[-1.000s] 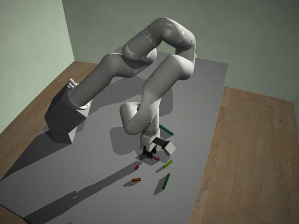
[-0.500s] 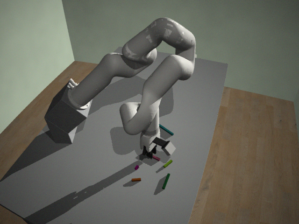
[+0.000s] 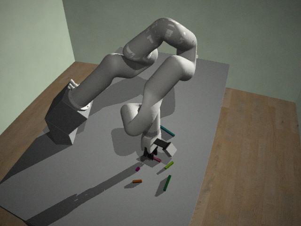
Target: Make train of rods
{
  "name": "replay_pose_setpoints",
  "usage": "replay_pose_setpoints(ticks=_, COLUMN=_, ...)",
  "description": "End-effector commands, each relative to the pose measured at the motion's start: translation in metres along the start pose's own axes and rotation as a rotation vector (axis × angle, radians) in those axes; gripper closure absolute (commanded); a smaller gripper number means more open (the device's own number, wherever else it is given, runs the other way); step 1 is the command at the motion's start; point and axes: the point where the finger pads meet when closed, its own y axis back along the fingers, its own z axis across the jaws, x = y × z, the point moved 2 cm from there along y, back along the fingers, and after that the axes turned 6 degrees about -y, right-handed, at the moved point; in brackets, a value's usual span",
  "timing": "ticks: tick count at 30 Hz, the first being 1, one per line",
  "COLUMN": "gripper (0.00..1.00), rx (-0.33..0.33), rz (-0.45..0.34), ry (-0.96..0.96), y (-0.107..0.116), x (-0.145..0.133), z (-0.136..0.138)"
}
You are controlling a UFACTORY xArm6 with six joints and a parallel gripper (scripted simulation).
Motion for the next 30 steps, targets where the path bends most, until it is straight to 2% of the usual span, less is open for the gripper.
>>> replay_pose_setpoints(ticks=1, gripper=0.76, rx=0.0, rz=0.001, ry=0.0, y=0.0, x=0.0, z=0.0)
replay_pose_setpoints(ticks=30, gripper=0.76, rx=0.0, rz=0.001, ry=0.0, y=-0.013, x=0.0, z=0.0)
